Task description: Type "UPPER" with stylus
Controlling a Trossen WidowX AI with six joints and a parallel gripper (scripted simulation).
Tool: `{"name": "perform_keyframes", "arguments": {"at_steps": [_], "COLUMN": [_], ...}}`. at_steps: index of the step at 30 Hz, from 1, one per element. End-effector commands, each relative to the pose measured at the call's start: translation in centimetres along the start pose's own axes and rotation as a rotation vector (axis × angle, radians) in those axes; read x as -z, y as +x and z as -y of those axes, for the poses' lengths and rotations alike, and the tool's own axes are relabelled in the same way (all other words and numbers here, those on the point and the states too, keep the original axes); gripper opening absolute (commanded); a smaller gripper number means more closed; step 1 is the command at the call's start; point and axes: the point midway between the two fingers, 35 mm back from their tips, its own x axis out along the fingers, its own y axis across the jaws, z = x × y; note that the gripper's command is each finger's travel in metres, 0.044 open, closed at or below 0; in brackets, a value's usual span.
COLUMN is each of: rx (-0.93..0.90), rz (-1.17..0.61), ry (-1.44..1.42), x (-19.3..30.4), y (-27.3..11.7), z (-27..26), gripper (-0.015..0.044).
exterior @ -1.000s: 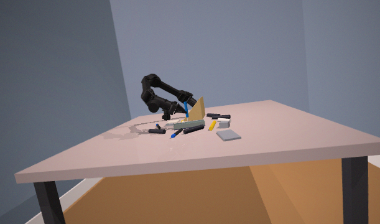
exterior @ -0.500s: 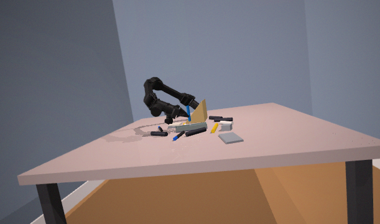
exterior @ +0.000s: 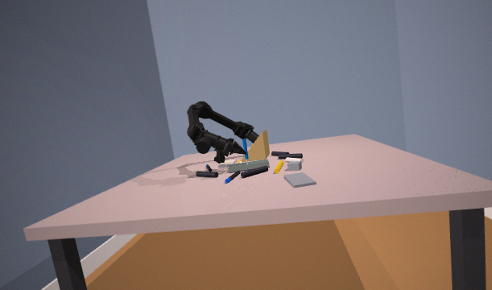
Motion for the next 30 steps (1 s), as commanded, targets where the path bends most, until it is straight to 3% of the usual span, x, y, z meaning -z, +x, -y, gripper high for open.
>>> {"name": "perform_keyframes", "arguments": {"at_steps": [1,18,30], "rx": [0.002,0.002,0.001], "rz": [0.004,0.004,0.002], "ry": [-0.005,-0.005,-0.005], "x": [-0.2,-0.2,3.1], "y": [0.1,0.1,-1.7], "z": [0.0,0.0,0.0], "gripper": [0.0081,0.0081,0.0081]}}
